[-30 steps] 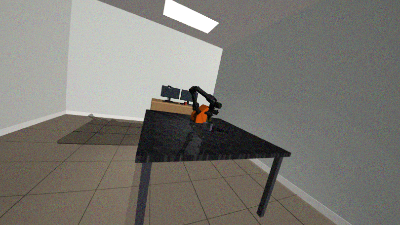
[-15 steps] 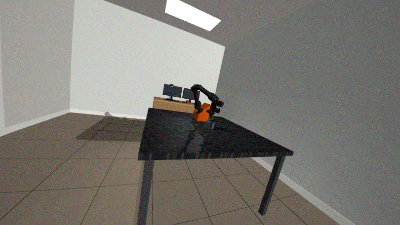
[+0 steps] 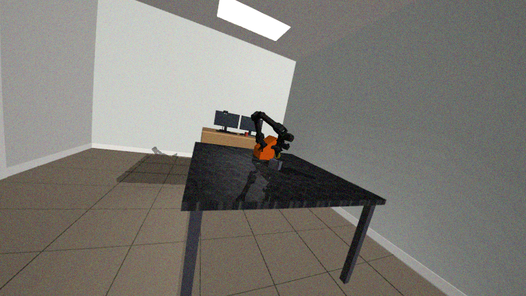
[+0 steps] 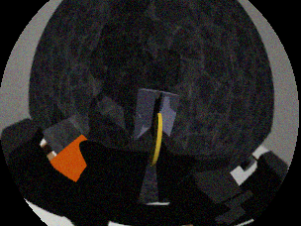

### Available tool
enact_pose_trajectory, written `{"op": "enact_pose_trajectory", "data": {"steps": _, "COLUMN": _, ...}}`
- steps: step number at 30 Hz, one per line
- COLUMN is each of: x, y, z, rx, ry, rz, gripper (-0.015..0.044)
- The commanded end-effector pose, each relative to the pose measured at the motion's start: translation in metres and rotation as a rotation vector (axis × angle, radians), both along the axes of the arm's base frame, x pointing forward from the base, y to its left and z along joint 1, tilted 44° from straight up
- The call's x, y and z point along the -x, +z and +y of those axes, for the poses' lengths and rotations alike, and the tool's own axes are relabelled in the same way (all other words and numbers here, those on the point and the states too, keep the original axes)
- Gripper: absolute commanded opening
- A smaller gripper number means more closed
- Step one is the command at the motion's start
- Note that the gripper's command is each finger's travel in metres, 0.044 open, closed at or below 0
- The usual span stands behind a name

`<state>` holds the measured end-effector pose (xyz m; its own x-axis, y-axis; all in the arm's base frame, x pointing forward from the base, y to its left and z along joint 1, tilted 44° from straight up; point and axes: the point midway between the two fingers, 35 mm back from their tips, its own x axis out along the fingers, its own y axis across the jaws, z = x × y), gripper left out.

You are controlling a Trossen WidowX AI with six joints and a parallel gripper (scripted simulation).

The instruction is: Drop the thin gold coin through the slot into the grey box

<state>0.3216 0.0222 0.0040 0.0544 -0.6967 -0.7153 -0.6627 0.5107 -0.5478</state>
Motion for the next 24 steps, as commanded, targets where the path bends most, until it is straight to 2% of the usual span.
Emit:
{"op": "enact_pose_trajectory", "data": {"steps": 1, "x": -0.0005, "y": -0.0018, "z": -0.0022, "rx": 0.003, "ry": 0.004, "rz": 0.000, "gripper": 0.0000}}
{"op": "enact_pose_trajectory", "data": {"steps": 19, "x": -0.0008, "y": -0.0086, "z": -0.0087, "rx": 0.003, "ry": 0.003, "rz": 0.000, "gripper": 0.0000}}
{"op": "enact_pose_trajectory", "data": {"steps": 24, "x": -0.0003, "y": -0.0072, "z": -0.0073, "rx": 0.000, "ry": 0.000, "rz": 0.000, "gripper": 0.0131}}
